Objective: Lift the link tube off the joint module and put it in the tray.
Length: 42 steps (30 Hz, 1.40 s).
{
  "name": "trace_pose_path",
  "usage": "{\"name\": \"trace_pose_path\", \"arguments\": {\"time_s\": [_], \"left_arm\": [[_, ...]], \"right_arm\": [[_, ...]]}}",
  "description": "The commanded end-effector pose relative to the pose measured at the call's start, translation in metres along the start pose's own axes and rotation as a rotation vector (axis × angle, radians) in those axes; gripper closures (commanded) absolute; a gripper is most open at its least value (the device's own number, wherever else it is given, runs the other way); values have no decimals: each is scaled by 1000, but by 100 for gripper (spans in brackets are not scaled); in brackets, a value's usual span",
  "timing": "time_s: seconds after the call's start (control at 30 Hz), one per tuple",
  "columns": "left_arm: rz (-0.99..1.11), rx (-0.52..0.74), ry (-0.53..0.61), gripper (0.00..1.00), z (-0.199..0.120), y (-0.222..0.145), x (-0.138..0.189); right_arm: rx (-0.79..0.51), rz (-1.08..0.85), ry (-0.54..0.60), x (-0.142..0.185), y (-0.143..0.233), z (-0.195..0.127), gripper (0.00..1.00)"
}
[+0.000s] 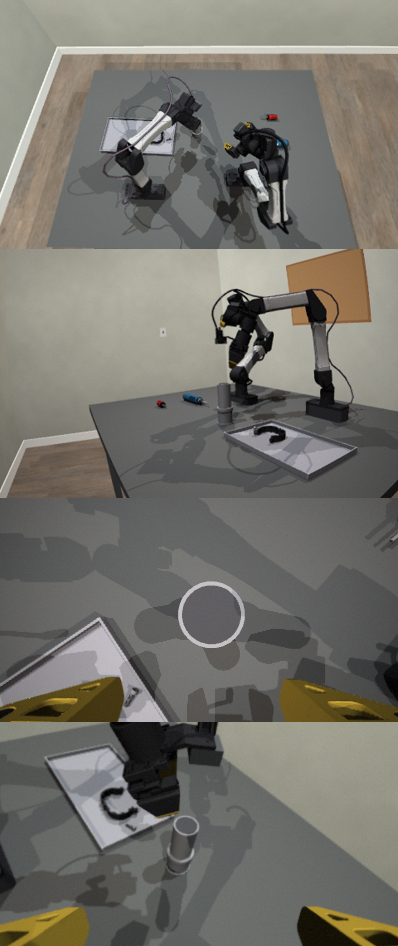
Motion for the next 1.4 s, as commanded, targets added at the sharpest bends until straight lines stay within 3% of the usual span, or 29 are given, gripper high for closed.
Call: {"name": "trace_pose_path", "arguments": {"time_s": [0.0,0.3,0.6,0.8,0.93,1.17,1.37], "left_arm": [[-6,19,-93,23,-10,-5,-13],[-8,68,-304,23,8,-10,-28],[-9,105,-479,23,24,-9,-16],[18,56,-372,23,54,-1,29],[23,69,-369,23,63,-3,43],[14,61,-329,23,78,0,53],[11,57,-360,23,97,-1,31]], "right_arm": [[-13,28,-29,-2,3,-13,0],[-67,68,-100,-2,8,-35,0],[-91,155,-166,1,-1,-53,0],[-95,159,-157,0,-2,-50,0],[-95,159,-157,0,-2,-50,0],[-95,159,-159,0,-2,-51,0],[-95,159,-159,0,-2,-51,0]]}}
Point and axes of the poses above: on each arm, the point where the finger pads meet when closed, its own z axis out along the fingers, its own y axis across the jaws, x = y × z, the point moved 1 cm from there along -z, back along the fingers, and after that the axes turned 9 degrees about -z, right-handed, at the moved point
